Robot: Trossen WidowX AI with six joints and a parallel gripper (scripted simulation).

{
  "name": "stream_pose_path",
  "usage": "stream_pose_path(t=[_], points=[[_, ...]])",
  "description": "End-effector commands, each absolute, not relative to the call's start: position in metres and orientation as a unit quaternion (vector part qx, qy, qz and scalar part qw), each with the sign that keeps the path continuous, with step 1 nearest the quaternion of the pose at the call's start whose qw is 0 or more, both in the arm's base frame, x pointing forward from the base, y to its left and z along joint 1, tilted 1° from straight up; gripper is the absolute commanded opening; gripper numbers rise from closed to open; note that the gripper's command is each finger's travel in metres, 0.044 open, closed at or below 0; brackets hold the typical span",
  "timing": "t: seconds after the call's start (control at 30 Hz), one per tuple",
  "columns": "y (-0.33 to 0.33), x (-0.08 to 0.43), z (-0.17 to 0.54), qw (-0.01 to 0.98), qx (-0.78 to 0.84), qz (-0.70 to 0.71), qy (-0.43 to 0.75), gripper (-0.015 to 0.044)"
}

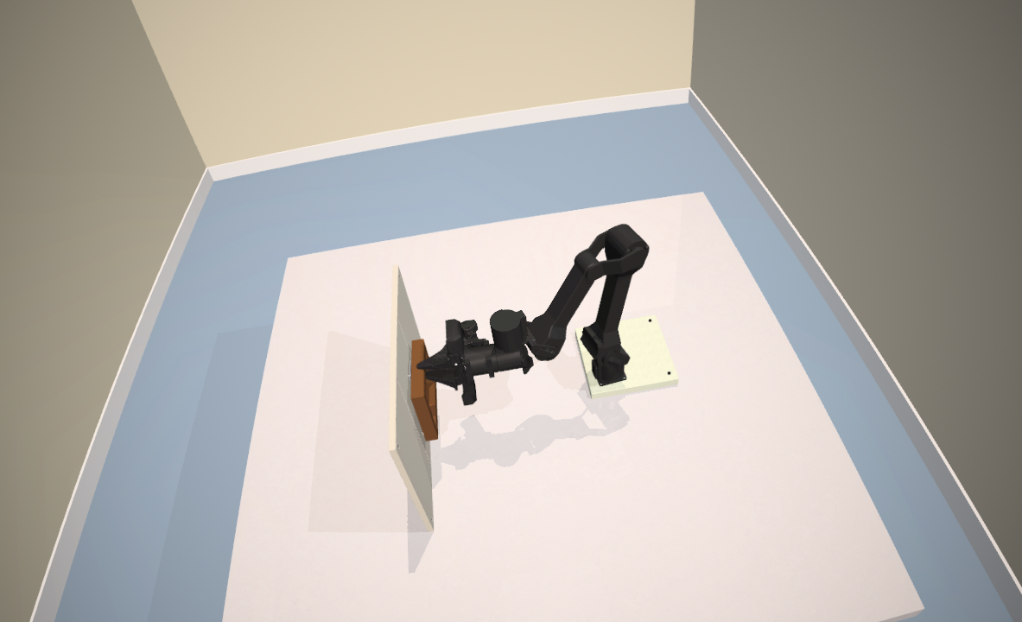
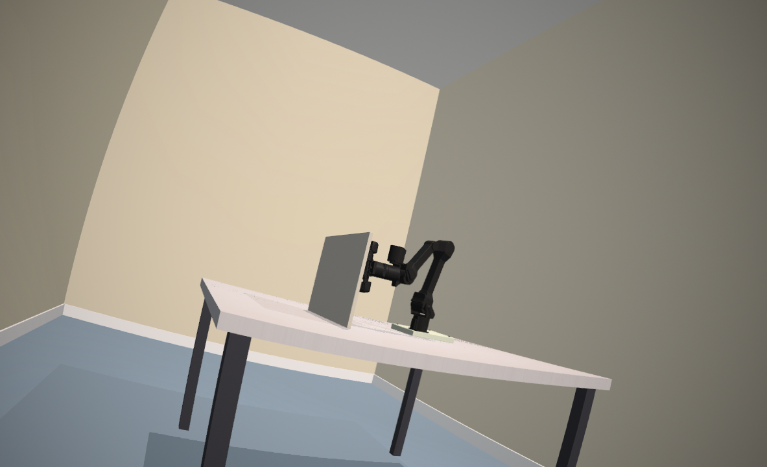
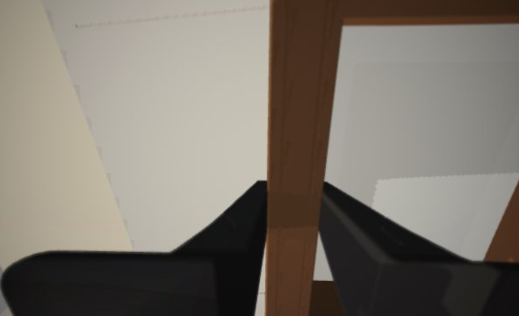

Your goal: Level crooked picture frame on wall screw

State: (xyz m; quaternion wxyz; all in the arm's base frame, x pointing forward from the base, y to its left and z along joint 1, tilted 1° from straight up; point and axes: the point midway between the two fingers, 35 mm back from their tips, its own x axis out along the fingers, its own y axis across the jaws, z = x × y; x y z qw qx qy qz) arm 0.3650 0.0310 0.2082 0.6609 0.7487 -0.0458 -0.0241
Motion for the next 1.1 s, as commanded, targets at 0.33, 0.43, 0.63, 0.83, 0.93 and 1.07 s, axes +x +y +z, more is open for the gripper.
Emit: stream_pose_path(t=[0.33, 0.43, 0.63, 0.83, 0.93, 1.07], points=[[0.0313, 0.365, 0.2088, 0.688, 0.724, -0.026, -0.045, 0.0], [0.0313, 0.365, 0.209, 0.694, 0.718, -0.027, -0.045, 0.0], [0.0313, 0.3649, 0.2091, 0.696, 0.716, -0.026, -0.045, 0.0053], [0.0313, 0.3649, 0.2091, 0.696, 0.716, -0.026, -0.045, 0.021], [0.0313, 0.3649, 0.2091, 0.696, 0.716, -0.026, -0.045, 0.026], [0.033, 0.3591, 0.2103, 0.693, 0.719, -0.026, -0.046, 0.026]])
